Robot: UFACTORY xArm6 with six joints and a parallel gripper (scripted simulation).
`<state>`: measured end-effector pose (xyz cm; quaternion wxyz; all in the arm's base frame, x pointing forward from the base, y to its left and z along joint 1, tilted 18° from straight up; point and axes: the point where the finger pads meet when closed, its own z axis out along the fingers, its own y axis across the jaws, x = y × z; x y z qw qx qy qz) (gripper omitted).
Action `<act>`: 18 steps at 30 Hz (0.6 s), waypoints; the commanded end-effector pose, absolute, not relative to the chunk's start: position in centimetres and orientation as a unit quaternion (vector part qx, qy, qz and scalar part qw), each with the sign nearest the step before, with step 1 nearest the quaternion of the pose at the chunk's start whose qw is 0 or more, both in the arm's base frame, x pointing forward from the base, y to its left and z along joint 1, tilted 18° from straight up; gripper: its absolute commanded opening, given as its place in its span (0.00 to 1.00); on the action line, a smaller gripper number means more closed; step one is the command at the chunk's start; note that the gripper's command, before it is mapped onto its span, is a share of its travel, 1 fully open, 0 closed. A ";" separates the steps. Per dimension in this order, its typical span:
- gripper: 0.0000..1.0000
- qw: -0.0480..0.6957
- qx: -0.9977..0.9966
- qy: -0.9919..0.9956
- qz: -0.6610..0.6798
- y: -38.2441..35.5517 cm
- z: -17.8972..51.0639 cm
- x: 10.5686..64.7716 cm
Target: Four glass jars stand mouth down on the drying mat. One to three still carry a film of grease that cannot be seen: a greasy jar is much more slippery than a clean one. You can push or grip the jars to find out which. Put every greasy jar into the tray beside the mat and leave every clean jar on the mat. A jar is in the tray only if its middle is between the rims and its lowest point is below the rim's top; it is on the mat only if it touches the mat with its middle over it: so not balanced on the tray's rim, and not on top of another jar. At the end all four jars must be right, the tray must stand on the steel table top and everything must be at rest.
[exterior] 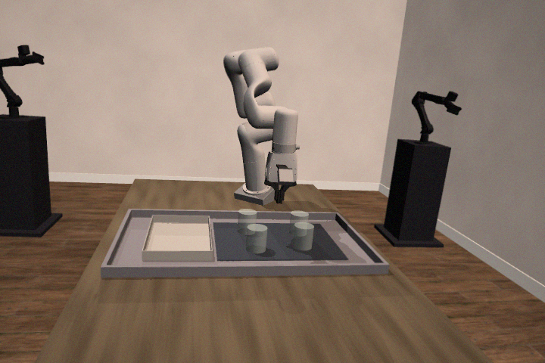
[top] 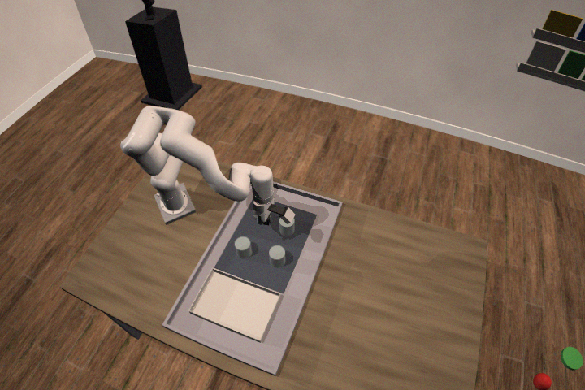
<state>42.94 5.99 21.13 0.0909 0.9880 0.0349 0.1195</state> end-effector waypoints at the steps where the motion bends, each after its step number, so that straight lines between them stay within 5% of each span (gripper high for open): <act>1: 0.00 0.093 0.988 0.034 0.122 9.6 20.6 42.9; 18: 0.00 0.093 0.988 0.034 0.122 13.0 15.7 43.6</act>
